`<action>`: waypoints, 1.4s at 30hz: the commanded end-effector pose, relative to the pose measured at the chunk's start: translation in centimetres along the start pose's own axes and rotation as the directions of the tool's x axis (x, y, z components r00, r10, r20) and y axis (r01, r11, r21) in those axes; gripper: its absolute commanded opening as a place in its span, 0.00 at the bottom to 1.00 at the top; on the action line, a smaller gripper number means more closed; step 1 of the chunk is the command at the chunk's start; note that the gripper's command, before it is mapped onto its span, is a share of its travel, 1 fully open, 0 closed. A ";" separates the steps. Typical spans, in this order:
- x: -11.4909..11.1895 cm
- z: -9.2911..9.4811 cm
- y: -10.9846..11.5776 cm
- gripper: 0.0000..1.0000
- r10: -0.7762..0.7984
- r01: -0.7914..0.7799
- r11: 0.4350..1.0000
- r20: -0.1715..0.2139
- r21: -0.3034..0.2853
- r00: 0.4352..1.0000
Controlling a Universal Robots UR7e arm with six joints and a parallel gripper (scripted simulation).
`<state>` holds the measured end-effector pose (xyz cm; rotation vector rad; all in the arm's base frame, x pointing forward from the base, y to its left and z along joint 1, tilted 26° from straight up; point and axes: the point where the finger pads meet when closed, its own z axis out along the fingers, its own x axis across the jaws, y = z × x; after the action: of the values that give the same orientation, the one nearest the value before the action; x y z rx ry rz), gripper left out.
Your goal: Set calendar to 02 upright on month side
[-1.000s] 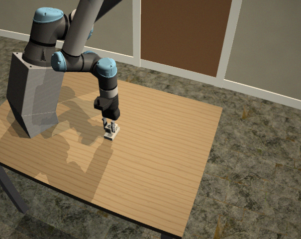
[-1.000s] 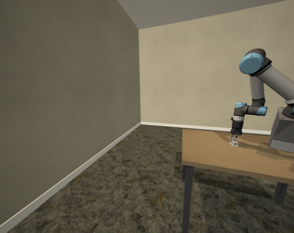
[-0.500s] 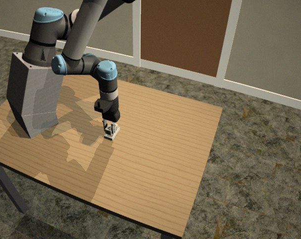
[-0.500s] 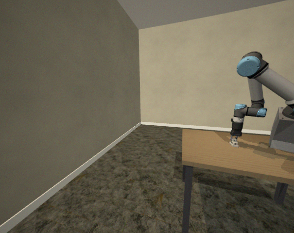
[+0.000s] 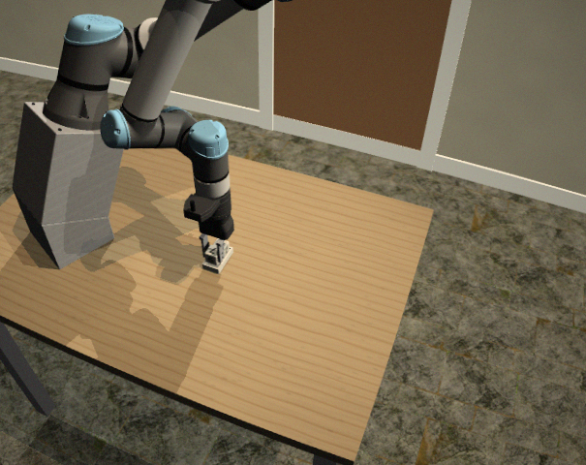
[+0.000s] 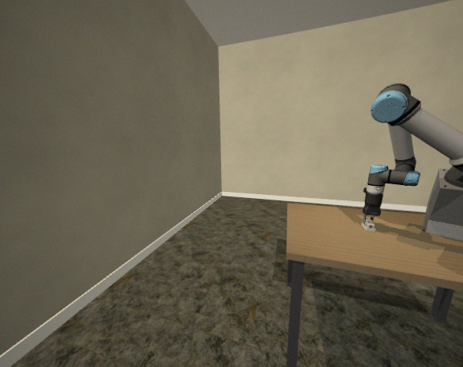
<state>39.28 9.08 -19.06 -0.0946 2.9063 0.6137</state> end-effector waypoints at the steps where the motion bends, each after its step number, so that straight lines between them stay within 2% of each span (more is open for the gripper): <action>1: 0.0 0.0 0.0 0.60 0.000 0.000 1.000 0.001 0.000 1.000; 42: 0.0 0.5 0.0 0.60 0.000 0.000 1.000 0.001 0.000 1.000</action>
<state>39.35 9.24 -19.43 -0.0946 2.9061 0.6135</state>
